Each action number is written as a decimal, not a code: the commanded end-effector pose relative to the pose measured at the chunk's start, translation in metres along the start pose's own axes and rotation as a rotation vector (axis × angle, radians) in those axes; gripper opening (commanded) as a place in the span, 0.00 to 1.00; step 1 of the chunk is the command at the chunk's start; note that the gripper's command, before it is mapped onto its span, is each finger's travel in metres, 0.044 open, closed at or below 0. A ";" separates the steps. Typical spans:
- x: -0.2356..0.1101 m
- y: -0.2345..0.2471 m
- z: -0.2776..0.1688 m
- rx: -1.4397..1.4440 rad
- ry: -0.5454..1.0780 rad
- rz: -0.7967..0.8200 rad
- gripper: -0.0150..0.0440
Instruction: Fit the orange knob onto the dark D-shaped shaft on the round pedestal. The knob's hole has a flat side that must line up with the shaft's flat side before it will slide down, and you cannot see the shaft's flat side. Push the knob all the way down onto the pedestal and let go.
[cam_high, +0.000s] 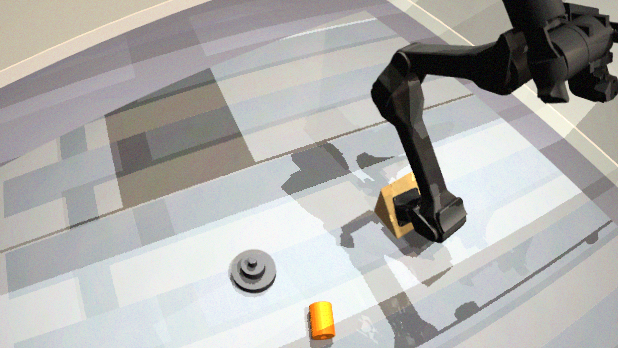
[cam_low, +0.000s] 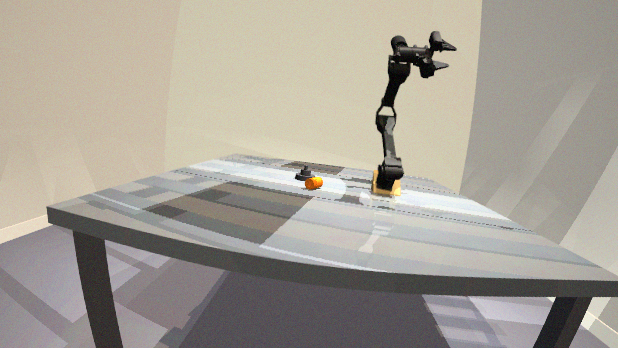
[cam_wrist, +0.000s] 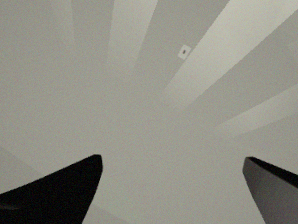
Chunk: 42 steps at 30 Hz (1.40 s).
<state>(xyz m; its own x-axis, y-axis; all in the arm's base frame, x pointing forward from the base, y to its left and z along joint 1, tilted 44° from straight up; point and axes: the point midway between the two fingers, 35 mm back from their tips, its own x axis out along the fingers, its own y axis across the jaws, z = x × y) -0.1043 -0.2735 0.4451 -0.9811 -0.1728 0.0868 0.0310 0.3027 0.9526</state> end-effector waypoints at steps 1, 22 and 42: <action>-0.001 0.004 0.001 0.018 0.005 0.011 0.98; -0.042 0.195 0.303 2.083 0.136 1.118 1.00; -0.337 0.120 0.456 1.879 2.716 2.368 1.00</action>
<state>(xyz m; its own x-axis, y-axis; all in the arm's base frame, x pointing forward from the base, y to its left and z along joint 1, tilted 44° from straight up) 0.0951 0.2458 0.4334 -0.0401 0.9882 -0.1477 -0.9680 -0.0751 -0.2394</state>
